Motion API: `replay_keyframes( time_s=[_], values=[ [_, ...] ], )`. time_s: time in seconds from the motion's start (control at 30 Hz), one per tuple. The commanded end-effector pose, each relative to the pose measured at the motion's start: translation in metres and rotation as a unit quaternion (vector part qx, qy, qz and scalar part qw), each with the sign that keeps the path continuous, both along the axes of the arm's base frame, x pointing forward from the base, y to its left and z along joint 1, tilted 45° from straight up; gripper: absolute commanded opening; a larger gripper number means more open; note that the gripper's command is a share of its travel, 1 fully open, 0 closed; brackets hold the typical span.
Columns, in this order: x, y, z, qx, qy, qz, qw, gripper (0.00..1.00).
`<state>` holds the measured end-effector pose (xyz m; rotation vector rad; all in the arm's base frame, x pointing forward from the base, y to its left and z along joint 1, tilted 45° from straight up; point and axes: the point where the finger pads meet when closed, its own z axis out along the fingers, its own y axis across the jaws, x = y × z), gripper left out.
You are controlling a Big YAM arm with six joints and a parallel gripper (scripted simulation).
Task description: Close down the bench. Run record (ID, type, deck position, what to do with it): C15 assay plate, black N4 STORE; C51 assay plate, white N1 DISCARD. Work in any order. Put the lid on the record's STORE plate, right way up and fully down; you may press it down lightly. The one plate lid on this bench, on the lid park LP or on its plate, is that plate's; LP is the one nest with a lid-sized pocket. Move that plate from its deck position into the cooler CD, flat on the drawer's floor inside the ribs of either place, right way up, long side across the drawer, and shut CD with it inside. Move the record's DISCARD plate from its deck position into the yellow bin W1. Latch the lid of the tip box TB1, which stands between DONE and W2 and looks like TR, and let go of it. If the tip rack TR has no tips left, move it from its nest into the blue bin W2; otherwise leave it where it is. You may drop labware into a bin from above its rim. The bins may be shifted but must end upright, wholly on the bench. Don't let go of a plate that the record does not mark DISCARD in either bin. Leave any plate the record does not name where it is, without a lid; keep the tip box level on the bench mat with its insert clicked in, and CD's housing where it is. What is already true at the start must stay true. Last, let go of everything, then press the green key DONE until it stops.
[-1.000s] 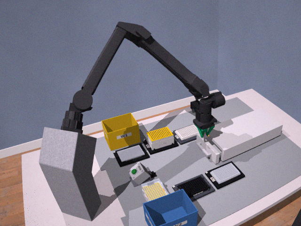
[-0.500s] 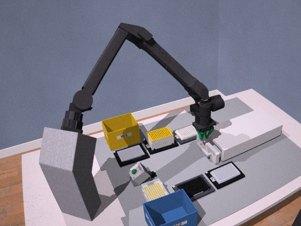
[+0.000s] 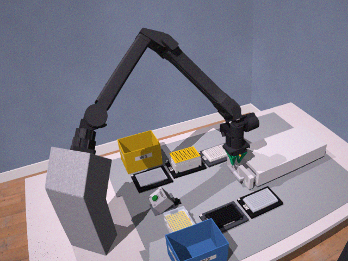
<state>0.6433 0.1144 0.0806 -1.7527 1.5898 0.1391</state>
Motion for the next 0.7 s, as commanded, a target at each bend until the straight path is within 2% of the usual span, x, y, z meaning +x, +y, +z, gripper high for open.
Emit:
replay_keyframes(
  time_s=[0.0, 0.67],
  values=[
    [0.015, 0.013, 0.002, 0.002, -0.013, 0.004, 1.0, 0.3],
    [0.024, 0.027, -0.016, 0.003, -0.012, 0.004, 1.0, 0.3]
  ],
)
